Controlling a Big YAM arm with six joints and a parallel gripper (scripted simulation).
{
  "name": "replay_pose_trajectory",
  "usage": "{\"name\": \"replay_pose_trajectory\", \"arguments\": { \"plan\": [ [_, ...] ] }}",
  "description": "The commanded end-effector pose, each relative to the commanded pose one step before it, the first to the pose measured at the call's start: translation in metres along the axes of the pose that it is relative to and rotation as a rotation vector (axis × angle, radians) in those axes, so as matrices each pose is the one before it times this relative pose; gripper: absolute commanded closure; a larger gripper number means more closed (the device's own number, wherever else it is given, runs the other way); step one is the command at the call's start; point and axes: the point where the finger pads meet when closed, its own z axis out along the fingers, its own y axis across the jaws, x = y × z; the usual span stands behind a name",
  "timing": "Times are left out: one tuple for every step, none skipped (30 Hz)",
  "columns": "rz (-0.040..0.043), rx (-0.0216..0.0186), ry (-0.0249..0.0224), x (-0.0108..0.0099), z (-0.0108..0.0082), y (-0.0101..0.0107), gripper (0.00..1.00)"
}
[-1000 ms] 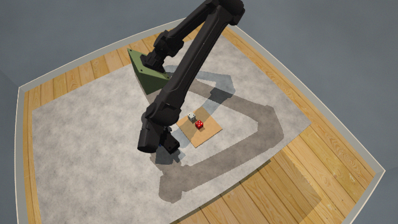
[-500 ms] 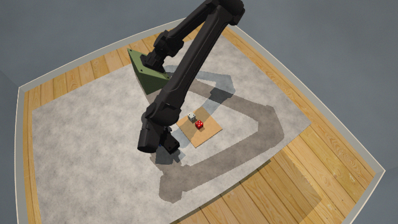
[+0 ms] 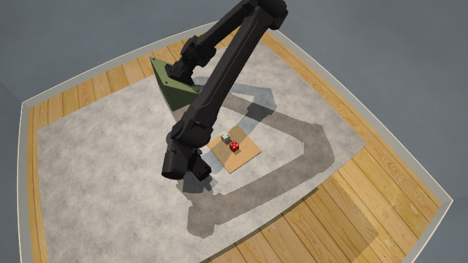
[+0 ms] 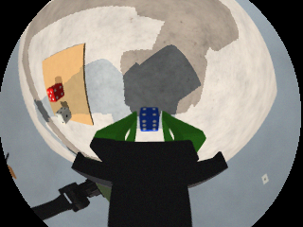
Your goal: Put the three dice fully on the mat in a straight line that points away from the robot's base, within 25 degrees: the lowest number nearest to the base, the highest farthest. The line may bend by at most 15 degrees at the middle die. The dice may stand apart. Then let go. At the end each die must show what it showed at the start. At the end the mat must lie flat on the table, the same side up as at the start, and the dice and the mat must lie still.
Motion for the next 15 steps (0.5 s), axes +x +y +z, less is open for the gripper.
{"name": "replay_pose_trajectory", "arguments": {
  "plan": [
    [0.00027, 0.01484, -0.02250, -0.00782, -0.00646, -0.00402, 0.61],
    [0.00000, 0.00000, 0.00000, 0.00000, 0.00000, 0.00000, 0.61],
    [0.00000, 0.00000, 0.00000, 0.00000, 0.00000, 0.00000, 0.61],
    [0.00000, 0.00000, 0.00000, 0.00000, 0.00000, 0.00000, 0.61],
    [0.00000, 0.00000, 0.00000, 0.00000, 0.00000, 0.00000, 0.61],
    [0.00000, 0.00000, 0.00000, 0.00000, 0.00000, 0.00000, 0.80],
    [0.00000, 0.00000, 0.00000, 0.00000, 0.00000, 0.00000, 0.80],
    [0.00000, 0.00000, 0.00000, 0.00000, 0.00000, 0.00000, 0.80],
    [0.00000, 0.00000, 0.00000, 0.00000, 0.00000, 0.00000, 0.80],
    [0.00000, 0.00000, 0.00000, 0.00000, 0.00000, 0.00000, 0.80],
    [0.00000, 0.00000, 0.00000, 0.00000, 0.00000, 0.00000, 0.80],
    [0.00000, 0.00000, 0.00000, 0.00000, 0.00000, 0.00000, 0.80],
    [0.00000, 0.00000, 0.00000, 0.00000, 0.00000, 0.00000, 0.80],
    [0.00000, 0.00000, 0.00000, 0.00000, 0.00000, 0.00000, 0.80],
    [0.00000, 0.00000, 0.00000, 0.00000, 0.00000, 0.00000, 0.80]
  ]
}}
